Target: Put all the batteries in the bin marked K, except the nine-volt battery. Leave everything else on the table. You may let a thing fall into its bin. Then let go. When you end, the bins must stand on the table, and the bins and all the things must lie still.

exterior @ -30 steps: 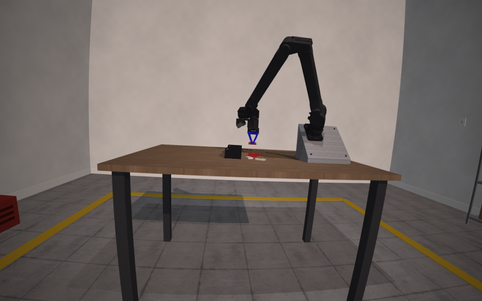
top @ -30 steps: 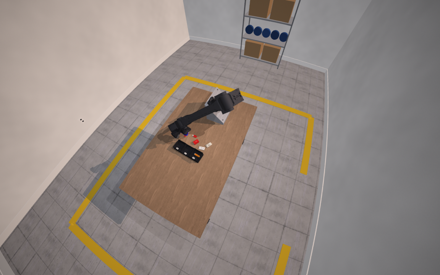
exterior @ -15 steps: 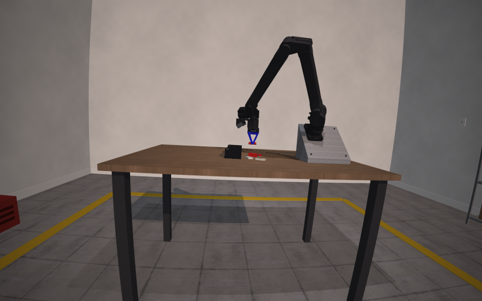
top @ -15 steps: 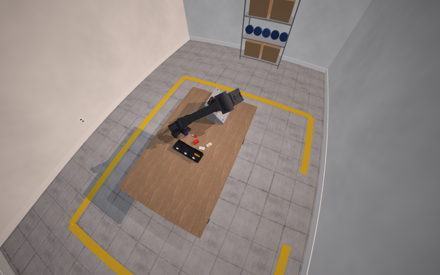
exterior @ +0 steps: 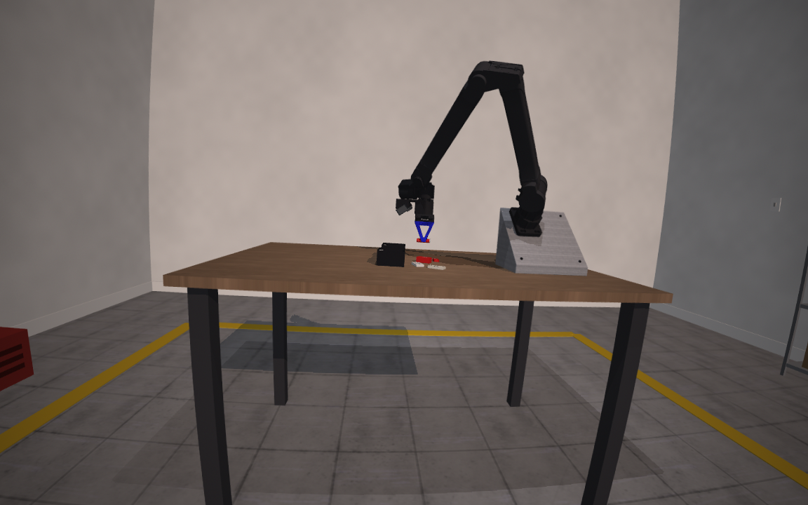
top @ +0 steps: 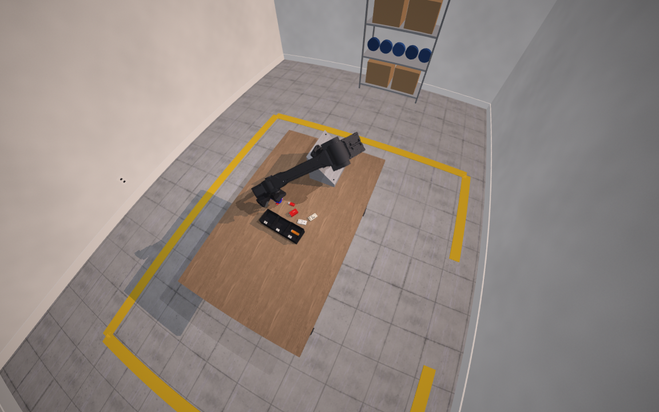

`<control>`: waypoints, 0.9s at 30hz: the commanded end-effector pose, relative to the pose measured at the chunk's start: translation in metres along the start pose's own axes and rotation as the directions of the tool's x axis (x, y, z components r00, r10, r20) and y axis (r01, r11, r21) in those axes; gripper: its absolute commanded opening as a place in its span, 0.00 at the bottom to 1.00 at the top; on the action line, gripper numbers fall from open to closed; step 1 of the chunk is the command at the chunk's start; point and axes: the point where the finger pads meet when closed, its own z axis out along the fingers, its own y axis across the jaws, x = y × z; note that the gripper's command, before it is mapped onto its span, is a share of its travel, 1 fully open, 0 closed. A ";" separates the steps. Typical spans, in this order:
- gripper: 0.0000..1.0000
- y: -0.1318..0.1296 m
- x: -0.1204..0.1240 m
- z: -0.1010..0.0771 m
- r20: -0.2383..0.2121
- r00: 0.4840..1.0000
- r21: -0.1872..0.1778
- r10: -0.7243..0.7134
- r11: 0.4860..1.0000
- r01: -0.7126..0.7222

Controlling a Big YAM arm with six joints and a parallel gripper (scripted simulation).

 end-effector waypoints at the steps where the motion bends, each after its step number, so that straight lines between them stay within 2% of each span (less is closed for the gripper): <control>1: 0.08 0.001 -0.024 -0.008 0.028 0.999 0.009 -0.027 1.000 0.027; 24: 0.08 0.001 -0.025 -0.008 0.028 0.999 0.009 -0.026 1.000 0.026; 26: 0.08 -0.002 -0.029 -0.029 0.060 0.998 0.017 -0.033 0.999 0.032; 27: 0.08 -0.002 -0.028 -0.031 0.060 0.998 0.017 -0.033 0.999 0.032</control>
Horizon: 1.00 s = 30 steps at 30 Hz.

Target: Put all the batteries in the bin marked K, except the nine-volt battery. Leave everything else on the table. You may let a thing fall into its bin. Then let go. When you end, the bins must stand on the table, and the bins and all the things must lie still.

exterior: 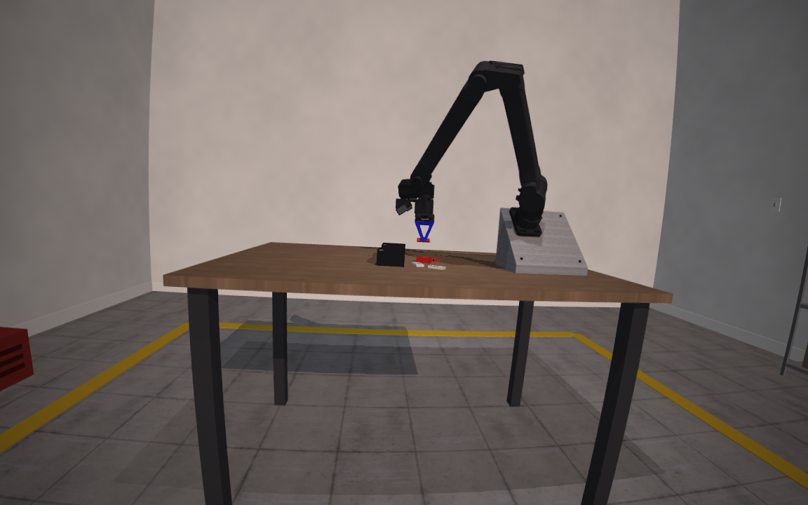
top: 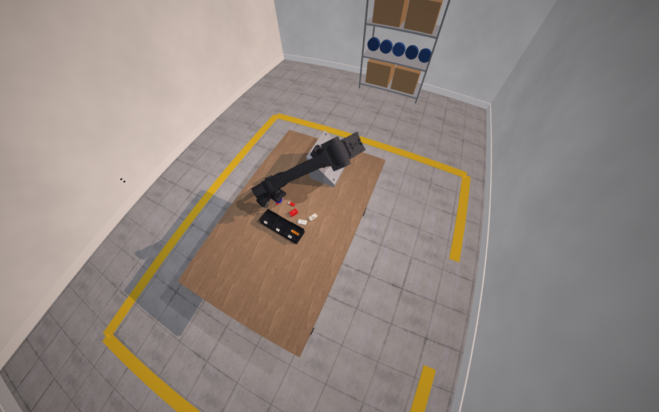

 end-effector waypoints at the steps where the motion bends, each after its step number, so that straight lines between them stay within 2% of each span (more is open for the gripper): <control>1: 0.08 -0.003 -0.029 -0.030 0.070 0.997 0.017 -0.039 0.999 0.038; 5: 0.08 -0.004 -0.029 -0.030 0.068 0.997 0.016 -0.037 0.999 0.036; 6: 0.08 -0.010 -0.025 -0.021 0.056 0.998 0.010 -0.025 1.000 0.025; 9: 0.08 -0.010 -0.026 -0.021 0.059 0.998 0.011 -0.028 1.000 0.027; 10: 0.08 0.012 -0.033 -0.021 0.053 0.997 0.017 -0.049 0.999 0.048; 11: 0.08 0.018 -0.035 -0.021 0.050 0.998 0.015 -0.045 0.999 0.045; 20: 0.08 0.071 -0.055 -0.021 0.048 0.998 0.010 -0.045 0.999 0.044; 23: 0.08 0.066 -0.055 -0.017 0.043 0.999 0.008 -0.022 1.000 0.022; 25: 0.08 0.089 -0.062 -0.021 0.047 0.998 0.007 -0.044 0.999 0.043; 30: 0.08 0.117 -0.073 -0.021 0.046 0.998 0.006 -0.044 0.999 0.044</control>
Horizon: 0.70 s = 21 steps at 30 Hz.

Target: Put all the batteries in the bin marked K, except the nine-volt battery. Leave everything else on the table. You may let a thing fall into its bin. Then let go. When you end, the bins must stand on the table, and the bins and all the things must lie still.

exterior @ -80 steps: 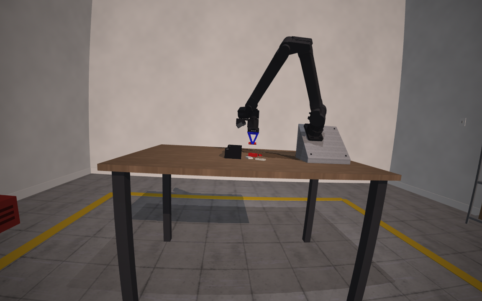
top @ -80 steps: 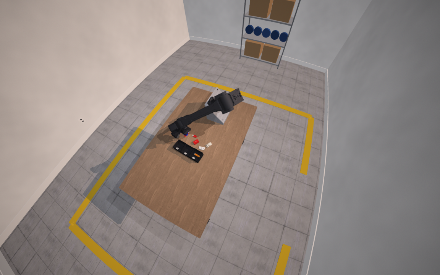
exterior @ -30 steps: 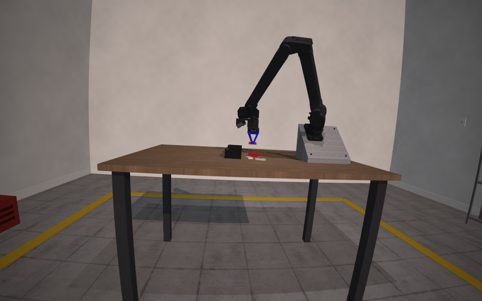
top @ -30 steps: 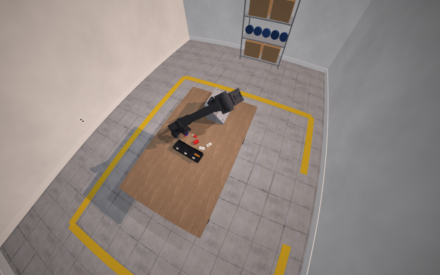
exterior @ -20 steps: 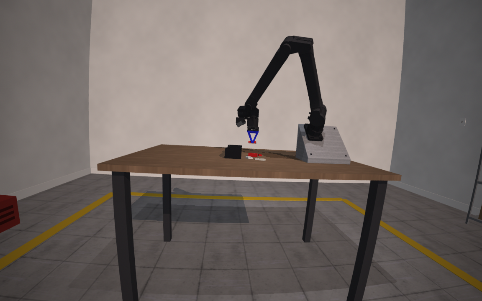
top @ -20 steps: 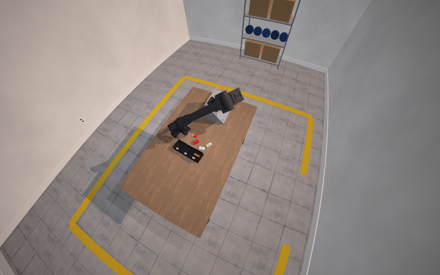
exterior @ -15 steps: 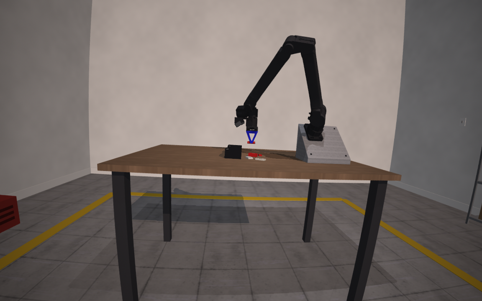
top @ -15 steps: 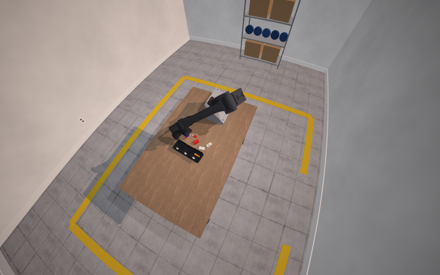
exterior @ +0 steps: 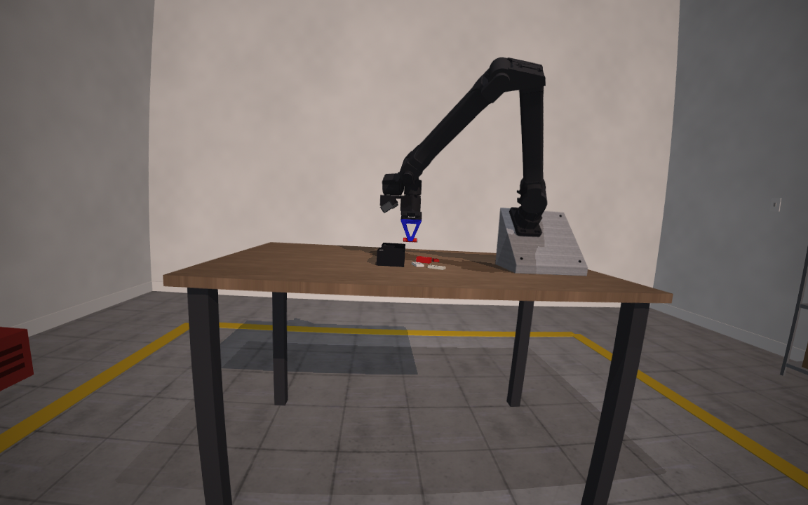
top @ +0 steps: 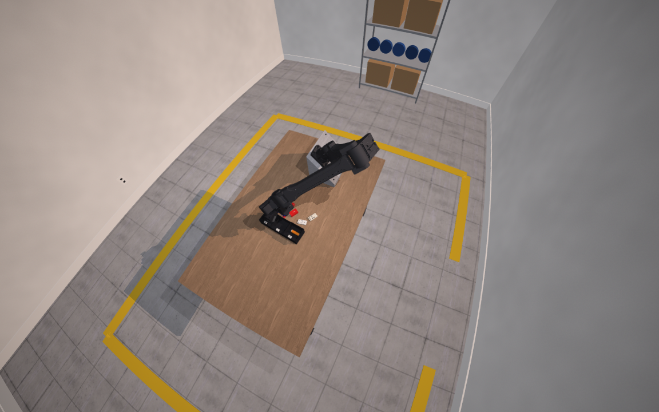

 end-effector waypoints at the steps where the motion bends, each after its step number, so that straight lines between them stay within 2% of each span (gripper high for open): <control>1: 0.08 0.028 -0.035 -0.016 0.048 0.999 0.011 -0.012 1.000 0.012; 4: 0.08 0.046 -0.041 -0.016 0.044 0.983 0.014 -0.181 0.984 0.180; 7: 0.08 0.063 -0.049 -0.016 0.030 0.967 0.015 -0.253 0.967 0.253; 9: 0.08 0.063 -0.049 -0.016 0.030 0.967 0.015 -0.253 0.967 0.253; 10: 0.08 0.053 -0.055 -0.012 0.040 0.948 0.018 -0.315 0.949 0.315; 11: 0.08 0.069 -0.057 -0.010 0.031 0.939 0.018 -0.341 0.940 0.341; 12: 0.08 0.080 -0.059 -0.016 0.032 0.930 0.021 -0.365 0.931 0.364; 16: 0.08 0.103 -0.071 -0.017 0.020 0.901 0.022 -0.434 0.901 0.433; 18: 0.08 0.105 -0.071 -0.017 0.011 0.884 0.021 -0.468 0.884 0.468; 19: 0.08 0.090 -0.064 -0.020 0.009 0.873 0.021 -0.488 0.873 0.488; 21: 0.08 0.085 -0.060 -0.021 0.007 0.842 0.022 -0.539 0.842 0.539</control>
